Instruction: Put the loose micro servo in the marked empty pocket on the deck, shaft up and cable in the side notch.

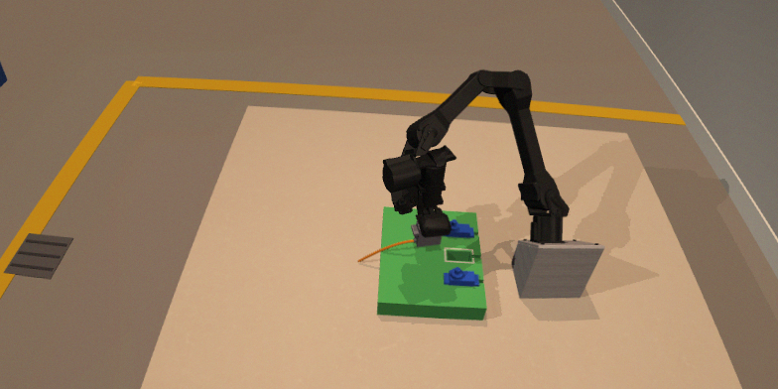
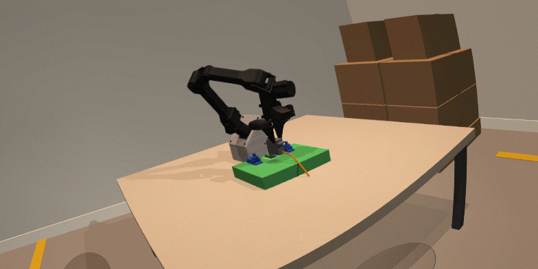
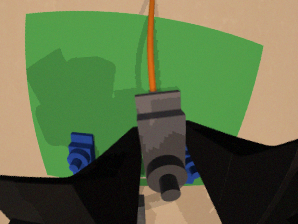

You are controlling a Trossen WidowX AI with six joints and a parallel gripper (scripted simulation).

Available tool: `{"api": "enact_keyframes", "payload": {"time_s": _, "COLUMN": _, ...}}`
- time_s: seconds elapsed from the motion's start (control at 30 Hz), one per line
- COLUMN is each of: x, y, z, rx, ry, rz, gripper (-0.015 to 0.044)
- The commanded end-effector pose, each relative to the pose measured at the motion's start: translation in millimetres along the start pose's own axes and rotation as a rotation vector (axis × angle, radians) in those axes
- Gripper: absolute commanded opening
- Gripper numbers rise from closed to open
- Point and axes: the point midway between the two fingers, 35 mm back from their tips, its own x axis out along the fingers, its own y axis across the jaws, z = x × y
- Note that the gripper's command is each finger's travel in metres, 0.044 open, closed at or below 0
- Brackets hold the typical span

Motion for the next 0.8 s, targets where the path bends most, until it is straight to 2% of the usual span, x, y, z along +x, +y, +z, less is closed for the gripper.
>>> {"api": "enact_keyframes", "payload": {"time_s": 0.0, "x": -1.0, "y": 10.7, "z": 2.3, "rx": 0.004, "ry": -0.003, "rz": 0.003, "gripper": 0.0}}
{"api": "enact_keyframes", "payload": {"time_s": 0.2, "x": -1.0, "y": 10.7, "z": 2.3, "rx": -0.082, "ry": -0.003, "rz": 0.003, "gripper": 0.0}}
{"api": "enact_keyframes", "payload": {"time_s": 0.77, "x": -1.0, "y": 10.7, "z": 2.4, "rx": -0.671, "ry": -0.004, "rz": 0.002, "gripper": 0.0}}
